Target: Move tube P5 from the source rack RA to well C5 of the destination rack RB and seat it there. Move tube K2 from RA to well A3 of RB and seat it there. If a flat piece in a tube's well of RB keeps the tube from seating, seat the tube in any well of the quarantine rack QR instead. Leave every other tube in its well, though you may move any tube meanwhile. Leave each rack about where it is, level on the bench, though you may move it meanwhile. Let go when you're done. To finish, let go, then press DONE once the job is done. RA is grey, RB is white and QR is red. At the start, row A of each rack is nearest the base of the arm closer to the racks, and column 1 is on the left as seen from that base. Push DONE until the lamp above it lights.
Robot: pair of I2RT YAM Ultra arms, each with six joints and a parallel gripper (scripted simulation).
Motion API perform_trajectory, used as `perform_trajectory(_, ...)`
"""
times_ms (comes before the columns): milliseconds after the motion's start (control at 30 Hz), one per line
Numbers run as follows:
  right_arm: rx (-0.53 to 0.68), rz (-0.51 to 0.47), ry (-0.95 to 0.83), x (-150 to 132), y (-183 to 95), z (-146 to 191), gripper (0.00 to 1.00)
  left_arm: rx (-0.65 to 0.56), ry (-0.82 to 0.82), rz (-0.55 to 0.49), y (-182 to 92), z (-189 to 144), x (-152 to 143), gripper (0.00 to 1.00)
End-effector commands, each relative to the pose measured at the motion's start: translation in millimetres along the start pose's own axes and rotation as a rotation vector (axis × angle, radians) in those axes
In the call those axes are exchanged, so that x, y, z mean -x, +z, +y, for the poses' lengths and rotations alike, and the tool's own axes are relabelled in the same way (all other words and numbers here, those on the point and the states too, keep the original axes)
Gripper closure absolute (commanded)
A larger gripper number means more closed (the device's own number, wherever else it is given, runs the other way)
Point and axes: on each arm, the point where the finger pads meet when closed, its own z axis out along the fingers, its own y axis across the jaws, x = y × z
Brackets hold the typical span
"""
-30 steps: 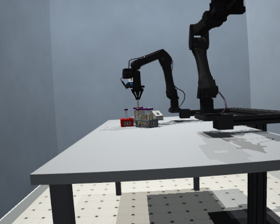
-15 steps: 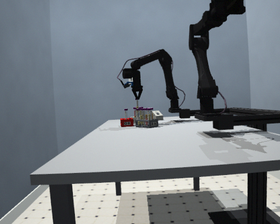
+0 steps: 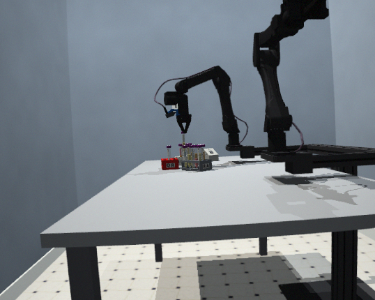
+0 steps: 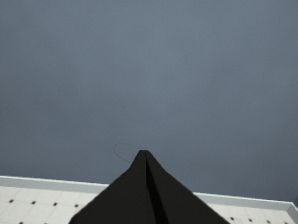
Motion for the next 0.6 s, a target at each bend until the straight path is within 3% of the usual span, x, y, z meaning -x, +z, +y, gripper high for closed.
perform_trajectory(0, 0.0, -0.02, -0.118, 0.6, -0.9, -4.9, 1.0, 0.0, 0.006, -0.059, -10.7, 1.6, 26.5, 1.0)
perform_trajectory(500, -0.003, -0.019, -0.618, 0.5, -0.8, -4.5, 1.0, 0.0, 0.006, -0.059, -10.7, 1.6, 26.5, 1.0)
perform_trajectory(567, -0.003, -0.019, -0.618, 0.5, -0.8, -4.5, 1.0, 0.0, 0.006, -0.059, -10.7, 1.6, 26.5, 1.0)
